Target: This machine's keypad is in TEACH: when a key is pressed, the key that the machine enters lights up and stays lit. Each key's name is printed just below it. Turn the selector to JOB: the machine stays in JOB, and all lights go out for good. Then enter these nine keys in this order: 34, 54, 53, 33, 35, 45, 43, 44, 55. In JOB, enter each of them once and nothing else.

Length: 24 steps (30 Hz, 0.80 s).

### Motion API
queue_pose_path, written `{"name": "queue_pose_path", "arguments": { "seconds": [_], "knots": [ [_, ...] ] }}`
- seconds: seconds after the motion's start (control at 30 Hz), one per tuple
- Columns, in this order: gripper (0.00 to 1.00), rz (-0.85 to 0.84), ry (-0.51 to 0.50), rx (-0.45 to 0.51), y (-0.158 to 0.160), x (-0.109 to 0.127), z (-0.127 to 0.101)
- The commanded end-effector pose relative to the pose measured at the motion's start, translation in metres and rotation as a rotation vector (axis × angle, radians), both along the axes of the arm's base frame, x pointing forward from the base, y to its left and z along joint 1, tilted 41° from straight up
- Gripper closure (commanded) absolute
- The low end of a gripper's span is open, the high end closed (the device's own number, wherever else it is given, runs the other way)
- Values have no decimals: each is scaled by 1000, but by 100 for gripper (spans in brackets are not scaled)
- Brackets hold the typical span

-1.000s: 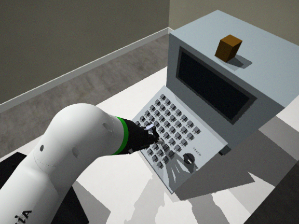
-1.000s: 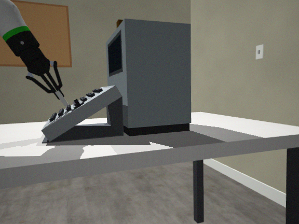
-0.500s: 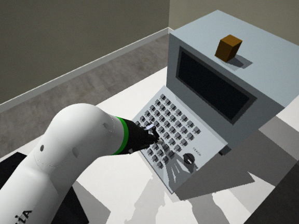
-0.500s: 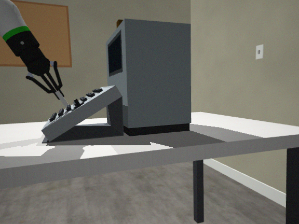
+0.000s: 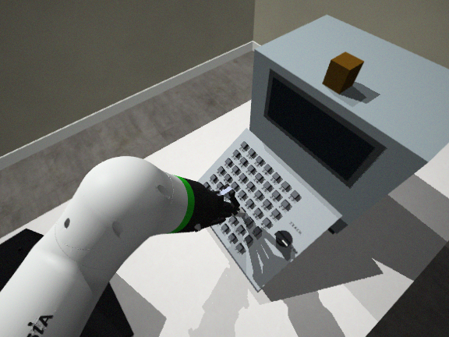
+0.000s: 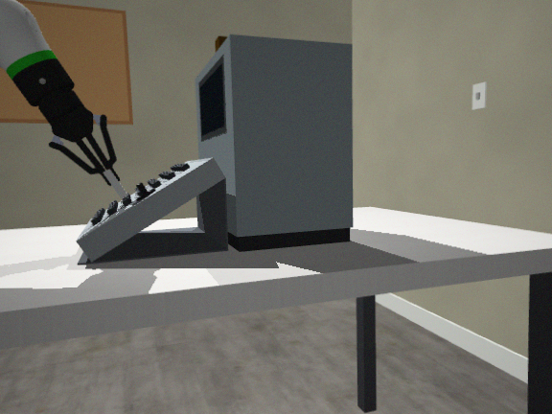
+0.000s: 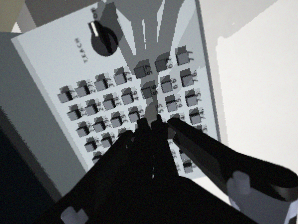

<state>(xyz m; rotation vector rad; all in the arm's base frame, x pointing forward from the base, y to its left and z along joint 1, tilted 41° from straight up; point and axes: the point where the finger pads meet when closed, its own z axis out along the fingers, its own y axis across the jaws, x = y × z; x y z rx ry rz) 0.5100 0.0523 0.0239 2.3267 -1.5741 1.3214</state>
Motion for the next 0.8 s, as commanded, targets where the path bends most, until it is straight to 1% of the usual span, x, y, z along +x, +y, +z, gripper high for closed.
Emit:
{"name": "queue_pose_path", "arguments": {
  "seconds": [0.0, 0.77],
  "knots": [
    [100, 0, 0, 0, 0, 1, -1],
    [100, 0, 0, 0, -4, 6, -6]
  ]
}}
